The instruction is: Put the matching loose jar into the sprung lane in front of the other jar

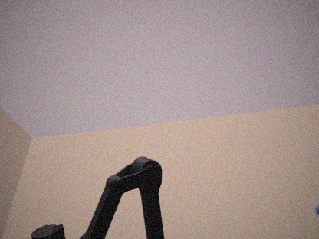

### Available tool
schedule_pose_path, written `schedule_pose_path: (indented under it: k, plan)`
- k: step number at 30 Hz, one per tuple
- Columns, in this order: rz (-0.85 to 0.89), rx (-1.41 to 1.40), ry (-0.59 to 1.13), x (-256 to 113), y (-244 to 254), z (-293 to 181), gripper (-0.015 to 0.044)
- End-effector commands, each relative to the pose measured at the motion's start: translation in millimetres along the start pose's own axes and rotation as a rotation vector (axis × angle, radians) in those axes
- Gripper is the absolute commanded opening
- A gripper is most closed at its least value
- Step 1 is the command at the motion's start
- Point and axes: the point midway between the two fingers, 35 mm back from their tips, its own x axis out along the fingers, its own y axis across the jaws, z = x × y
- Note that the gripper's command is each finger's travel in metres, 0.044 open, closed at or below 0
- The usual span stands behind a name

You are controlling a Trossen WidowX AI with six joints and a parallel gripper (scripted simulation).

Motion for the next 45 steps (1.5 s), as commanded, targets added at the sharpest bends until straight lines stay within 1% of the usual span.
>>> schedule_pose_path:
  k: [1,2,5,9,13,18,26,34,36,45]
  plan:
    - [0.000,0.006,-0.009,0,-1,1,0.0426]
    - [-0.001,0.022,-0.037,0,-4,6,0.0440]
    - [0.015,0.122,-0.195,-4,-21,30,0.0440]
    - [0.096,0.271,-0.411,-21,-41,61,0.0440]
    - [0.242,0.426,-0.604,-52,-58,86,0.0440]
    - [0.508,0.623,-0.792,-109,-75,106,0.0440]
    - [0.867,0.817,-0.895,-178,-83,111,0.0440]
    - [1.261,0.995,-0.899,-256,-94,103,0.0440]
    - [1.295,1.009,-0.894,-263,-95,102,0.0440]
    - [1.295,1.009,-0.894,-265,-96,103,0.0440]
